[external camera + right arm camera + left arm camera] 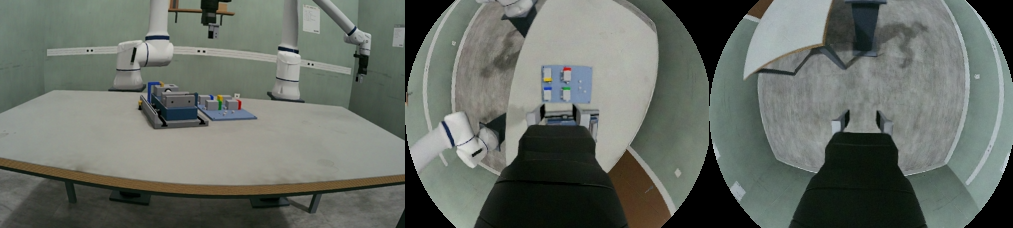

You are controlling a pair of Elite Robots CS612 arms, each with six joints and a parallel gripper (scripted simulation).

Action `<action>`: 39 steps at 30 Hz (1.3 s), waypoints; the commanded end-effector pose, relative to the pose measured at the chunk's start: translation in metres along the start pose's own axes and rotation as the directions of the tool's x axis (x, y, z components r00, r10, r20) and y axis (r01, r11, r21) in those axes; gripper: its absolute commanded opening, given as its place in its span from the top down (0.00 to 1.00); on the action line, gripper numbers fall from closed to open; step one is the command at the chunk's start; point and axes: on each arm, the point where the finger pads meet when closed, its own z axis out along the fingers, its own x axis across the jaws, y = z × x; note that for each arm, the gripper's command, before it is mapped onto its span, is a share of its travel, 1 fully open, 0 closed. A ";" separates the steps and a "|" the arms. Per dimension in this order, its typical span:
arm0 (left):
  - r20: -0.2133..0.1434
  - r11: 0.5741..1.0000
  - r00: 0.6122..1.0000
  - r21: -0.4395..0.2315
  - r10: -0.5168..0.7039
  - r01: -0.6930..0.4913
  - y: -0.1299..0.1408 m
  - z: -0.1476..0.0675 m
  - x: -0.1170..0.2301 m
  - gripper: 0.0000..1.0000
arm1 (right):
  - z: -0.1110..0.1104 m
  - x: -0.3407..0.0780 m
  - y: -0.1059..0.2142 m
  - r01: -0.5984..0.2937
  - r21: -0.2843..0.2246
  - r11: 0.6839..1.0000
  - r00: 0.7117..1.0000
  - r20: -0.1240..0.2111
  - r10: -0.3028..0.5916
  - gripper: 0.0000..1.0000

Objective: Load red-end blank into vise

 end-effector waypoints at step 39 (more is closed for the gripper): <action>0.000 1.000 1.000 -0.002 0.000 0.000 0.001 -0.001 0.000 0.00 | 0.094 0.001 0.000 0.000 0.001 1.000 1.000 -0.002 0.000 0.00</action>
